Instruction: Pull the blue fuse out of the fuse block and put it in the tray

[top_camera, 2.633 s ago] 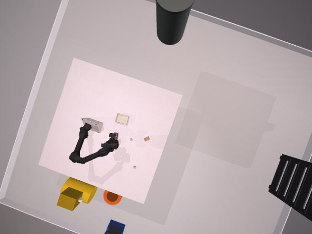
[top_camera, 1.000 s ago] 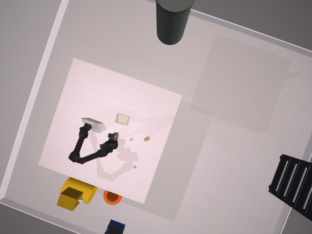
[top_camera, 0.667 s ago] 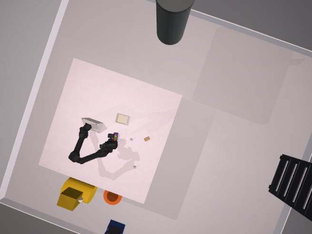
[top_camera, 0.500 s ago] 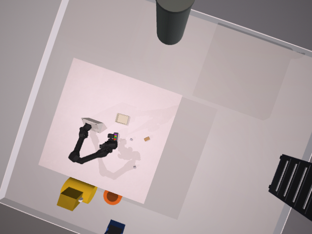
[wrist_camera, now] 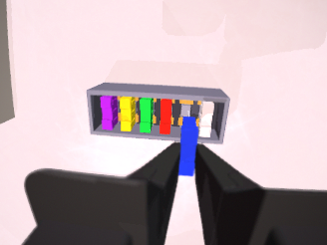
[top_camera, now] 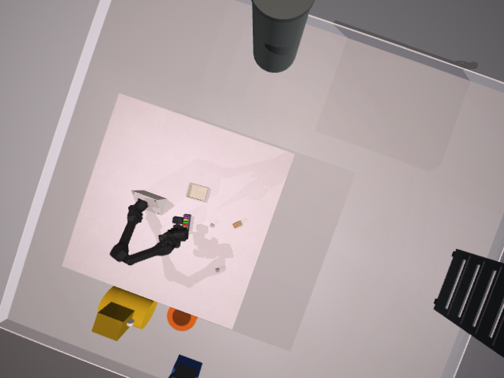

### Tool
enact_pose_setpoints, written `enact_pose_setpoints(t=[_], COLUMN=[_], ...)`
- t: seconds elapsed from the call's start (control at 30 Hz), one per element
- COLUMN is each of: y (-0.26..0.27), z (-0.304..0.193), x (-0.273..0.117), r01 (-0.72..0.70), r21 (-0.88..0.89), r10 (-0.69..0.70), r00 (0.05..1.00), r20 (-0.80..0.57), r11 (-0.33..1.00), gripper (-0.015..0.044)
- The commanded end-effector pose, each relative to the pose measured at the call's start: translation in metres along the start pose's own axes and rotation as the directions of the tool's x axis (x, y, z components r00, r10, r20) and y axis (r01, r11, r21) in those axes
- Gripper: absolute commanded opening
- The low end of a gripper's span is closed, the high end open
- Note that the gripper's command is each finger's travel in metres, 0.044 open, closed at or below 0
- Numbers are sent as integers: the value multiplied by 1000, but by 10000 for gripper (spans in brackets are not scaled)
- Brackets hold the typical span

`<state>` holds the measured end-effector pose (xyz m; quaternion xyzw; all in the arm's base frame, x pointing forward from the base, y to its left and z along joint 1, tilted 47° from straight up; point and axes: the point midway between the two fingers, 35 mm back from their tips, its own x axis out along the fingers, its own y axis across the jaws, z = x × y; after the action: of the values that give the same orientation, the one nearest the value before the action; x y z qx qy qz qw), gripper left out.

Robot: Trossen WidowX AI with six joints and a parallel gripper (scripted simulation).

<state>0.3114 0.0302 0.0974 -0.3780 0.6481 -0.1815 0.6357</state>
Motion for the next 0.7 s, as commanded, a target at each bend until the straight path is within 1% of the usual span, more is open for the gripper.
enact_pose_setpoints(t=[0.0, 0.67], y=[3, 113], z=[2, 44], x=[-2, -13], r01=[-5, -29], r21=[5, 2], r10=[5, 29], r00=[1000, 1000], r20=[-3, 7], r11=[1000, 1000], gripper=[0, 0])
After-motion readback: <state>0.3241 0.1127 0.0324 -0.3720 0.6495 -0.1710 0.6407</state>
